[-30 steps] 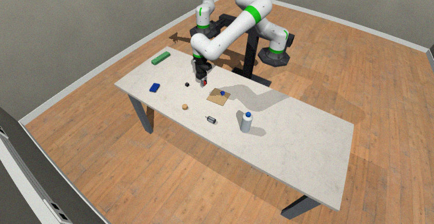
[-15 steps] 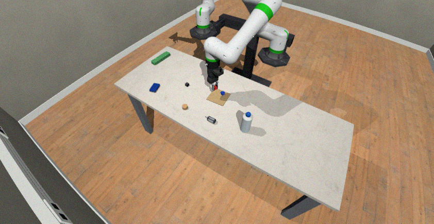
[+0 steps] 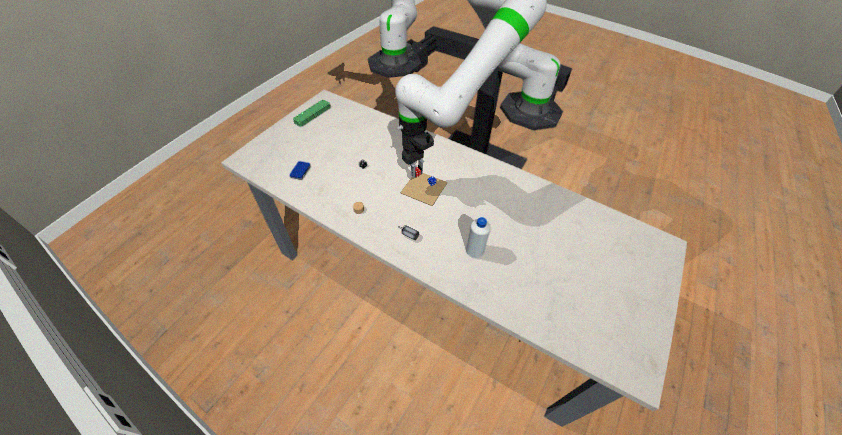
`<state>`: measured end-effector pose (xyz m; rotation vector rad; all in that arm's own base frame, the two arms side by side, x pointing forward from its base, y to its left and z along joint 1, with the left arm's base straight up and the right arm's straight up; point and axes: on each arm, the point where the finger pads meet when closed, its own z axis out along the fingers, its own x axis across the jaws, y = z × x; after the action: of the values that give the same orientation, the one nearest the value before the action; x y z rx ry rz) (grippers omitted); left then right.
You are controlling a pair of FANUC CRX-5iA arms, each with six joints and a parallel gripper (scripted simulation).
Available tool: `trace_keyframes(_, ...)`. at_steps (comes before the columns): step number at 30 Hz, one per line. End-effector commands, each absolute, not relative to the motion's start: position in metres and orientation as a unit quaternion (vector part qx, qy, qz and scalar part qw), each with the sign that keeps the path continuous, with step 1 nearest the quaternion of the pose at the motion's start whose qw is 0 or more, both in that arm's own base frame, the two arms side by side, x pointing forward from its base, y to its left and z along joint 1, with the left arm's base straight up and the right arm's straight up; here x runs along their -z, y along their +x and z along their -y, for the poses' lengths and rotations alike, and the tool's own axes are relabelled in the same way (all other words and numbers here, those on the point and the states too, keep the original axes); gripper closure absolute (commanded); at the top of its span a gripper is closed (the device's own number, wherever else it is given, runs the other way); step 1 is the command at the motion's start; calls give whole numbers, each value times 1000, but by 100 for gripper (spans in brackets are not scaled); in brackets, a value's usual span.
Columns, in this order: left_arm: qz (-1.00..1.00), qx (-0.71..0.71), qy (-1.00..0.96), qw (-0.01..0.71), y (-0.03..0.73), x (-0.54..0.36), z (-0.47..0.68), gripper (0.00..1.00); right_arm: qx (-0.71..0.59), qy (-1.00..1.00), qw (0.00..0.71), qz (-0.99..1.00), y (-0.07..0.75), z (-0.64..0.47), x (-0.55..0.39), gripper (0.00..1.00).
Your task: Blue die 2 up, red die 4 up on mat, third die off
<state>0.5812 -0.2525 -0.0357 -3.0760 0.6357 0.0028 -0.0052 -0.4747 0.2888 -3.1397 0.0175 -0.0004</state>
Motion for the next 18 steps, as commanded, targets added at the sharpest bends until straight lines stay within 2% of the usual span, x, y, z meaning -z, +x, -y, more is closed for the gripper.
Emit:
trace_keyframes(1,-202,0,-979,0,582,44,253,51,0,-1000,0,-6,-5,475,-290,0)
trace_keyframes(18,-202,0,-979,0,582,110,252,51,0,-1000,0,-6,-5,475,-290,0)
